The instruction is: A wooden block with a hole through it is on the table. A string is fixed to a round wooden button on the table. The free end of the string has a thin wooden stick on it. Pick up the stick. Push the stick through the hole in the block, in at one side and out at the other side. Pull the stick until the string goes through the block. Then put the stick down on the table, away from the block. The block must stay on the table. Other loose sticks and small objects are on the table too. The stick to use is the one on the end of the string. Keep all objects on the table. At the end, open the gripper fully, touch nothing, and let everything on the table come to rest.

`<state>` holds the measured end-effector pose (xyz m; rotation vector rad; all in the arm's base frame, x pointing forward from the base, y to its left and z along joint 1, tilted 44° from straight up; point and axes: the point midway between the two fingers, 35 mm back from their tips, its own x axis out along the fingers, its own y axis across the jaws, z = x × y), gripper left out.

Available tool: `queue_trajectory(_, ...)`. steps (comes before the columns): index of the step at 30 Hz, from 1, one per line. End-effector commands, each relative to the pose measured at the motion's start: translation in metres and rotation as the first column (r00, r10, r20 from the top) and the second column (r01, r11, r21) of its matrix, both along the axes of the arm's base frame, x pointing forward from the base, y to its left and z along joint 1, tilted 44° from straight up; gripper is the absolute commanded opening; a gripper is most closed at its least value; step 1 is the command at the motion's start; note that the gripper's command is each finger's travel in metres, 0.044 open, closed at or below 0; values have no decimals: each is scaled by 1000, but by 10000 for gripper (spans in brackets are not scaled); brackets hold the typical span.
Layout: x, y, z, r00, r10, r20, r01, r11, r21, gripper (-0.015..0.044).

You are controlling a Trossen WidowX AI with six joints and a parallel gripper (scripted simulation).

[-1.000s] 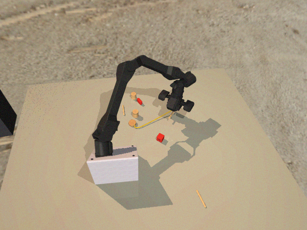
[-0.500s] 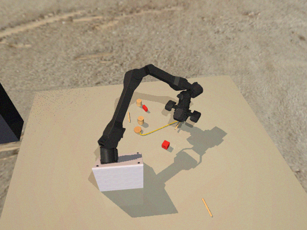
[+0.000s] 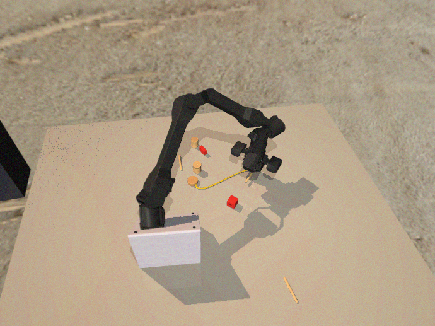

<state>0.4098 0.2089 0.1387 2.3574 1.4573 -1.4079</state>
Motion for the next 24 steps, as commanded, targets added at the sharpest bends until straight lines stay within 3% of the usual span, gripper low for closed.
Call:
queue_trajectory(1,-4,-2,-4,1000,6,-1,-6,1000,3,0)
queue_trajectory(24,-21,-15,-21,1000,6,-2,-6,1000,2,0)
